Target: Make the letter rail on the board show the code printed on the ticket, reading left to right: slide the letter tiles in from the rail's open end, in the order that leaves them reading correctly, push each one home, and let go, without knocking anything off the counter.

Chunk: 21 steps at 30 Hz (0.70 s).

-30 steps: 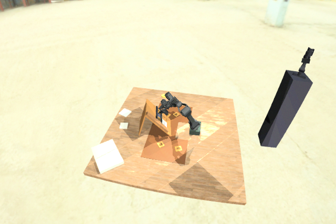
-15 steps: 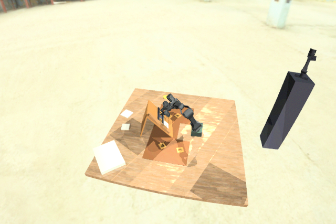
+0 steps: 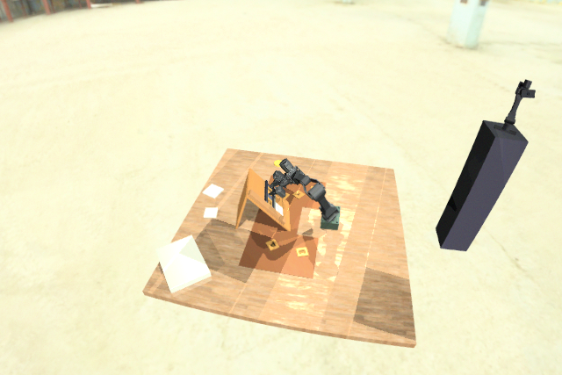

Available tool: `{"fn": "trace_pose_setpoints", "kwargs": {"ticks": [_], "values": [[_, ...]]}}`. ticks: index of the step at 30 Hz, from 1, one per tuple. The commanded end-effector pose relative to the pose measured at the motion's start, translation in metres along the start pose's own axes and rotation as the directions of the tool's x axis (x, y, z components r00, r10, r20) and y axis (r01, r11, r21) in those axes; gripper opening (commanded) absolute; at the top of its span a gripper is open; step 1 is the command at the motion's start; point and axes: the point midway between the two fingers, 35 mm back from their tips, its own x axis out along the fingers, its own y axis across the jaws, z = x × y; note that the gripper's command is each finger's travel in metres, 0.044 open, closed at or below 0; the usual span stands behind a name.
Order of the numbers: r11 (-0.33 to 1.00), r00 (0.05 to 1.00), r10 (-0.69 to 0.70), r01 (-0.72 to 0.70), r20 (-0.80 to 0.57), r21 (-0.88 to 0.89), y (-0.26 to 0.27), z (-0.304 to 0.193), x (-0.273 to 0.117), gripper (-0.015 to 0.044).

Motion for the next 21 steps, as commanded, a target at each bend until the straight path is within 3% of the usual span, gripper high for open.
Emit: {"fn": "trace_pose_setpoints", "kwargs": {"ticks": [1,21], "values": [[1.000,1.000,-0.003,0.003,0.000,0.001,0.004,-0.001,-0.001,0.0000],[1.000,1.000,-0.002,0.002,0.000,0.002,0.015,-0.001,0.000,0.0000]]}}
